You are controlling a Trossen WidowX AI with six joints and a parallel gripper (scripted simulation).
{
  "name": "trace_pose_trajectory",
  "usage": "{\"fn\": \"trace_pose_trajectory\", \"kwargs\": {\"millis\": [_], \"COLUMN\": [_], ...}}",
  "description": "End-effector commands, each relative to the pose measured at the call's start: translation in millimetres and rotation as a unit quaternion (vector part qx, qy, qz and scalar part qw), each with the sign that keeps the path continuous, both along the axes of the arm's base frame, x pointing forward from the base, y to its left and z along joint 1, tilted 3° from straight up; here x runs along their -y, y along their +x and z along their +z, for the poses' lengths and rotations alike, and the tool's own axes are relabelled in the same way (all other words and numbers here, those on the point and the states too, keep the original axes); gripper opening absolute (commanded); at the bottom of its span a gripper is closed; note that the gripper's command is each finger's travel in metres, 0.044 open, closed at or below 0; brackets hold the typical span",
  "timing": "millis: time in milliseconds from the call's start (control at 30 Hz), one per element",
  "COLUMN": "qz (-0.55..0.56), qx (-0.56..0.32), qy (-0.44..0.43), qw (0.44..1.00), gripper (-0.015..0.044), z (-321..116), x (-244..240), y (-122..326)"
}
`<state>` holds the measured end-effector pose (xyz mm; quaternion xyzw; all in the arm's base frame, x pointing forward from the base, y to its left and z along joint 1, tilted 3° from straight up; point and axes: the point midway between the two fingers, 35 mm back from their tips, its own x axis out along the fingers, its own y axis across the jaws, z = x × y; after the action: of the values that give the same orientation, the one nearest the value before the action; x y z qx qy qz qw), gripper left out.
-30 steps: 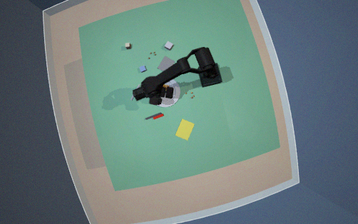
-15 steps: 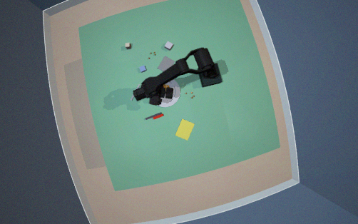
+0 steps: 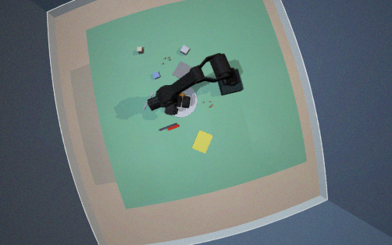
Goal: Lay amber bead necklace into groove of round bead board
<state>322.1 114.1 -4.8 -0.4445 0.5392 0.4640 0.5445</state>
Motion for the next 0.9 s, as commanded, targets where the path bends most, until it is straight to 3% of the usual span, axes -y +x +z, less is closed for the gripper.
{"fn": "trace_pose_trajectory", "kwargs": {"millis": [0, 100, 867], "qz": [0.000, 0.000, 0.000], "qx": [0.000, 0.000, 0.000], "qy": [0.000, 0.000, 0.000], "qw": [1.000, 1.000, 1.000], "gripper": [0.0067, 0.0000, 0.0000], "z": [0.3, 0.3, 0.3], "x": [-0.1, -0.1, -0.1], "y": [0.2, 0.2, 0.2]}}
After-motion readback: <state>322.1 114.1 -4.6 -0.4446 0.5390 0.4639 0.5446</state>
